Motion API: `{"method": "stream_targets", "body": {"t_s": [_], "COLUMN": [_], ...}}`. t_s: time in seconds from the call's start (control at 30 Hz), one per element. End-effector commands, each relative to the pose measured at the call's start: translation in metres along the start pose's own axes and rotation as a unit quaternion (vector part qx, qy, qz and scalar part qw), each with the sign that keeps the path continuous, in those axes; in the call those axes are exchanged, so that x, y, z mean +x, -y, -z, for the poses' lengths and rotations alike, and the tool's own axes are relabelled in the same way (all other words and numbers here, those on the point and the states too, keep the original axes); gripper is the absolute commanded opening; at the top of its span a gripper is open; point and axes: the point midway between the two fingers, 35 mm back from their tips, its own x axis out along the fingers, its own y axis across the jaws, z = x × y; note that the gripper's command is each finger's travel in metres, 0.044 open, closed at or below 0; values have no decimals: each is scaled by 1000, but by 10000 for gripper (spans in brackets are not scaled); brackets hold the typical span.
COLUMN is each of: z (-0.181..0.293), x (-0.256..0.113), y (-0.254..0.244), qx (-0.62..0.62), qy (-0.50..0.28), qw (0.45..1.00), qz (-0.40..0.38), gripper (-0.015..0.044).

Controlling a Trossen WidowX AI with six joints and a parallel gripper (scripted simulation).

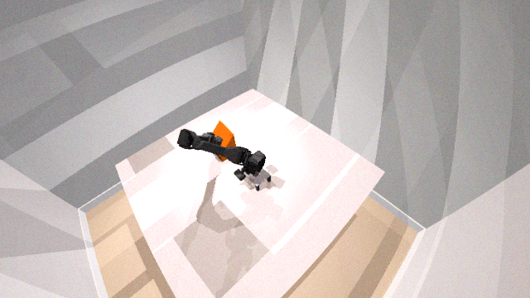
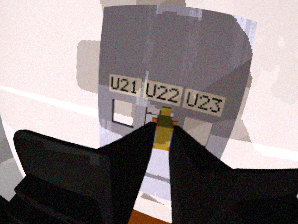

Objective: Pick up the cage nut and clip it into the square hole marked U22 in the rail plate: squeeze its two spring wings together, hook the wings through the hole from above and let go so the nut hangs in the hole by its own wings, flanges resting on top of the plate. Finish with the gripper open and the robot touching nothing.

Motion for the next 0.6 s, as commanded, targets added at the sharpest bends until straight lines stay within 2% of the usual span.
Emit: {"method": "stream_targets", "body": {"t_s": [0.0,0.57], "z": [-1,-2], "x": [-1,0], "y": [-2,-4], "qx": [0,0], "qy": [2,2], "qw": [1000,1000], "qz": [5,27], "gripper": [27,27]}}
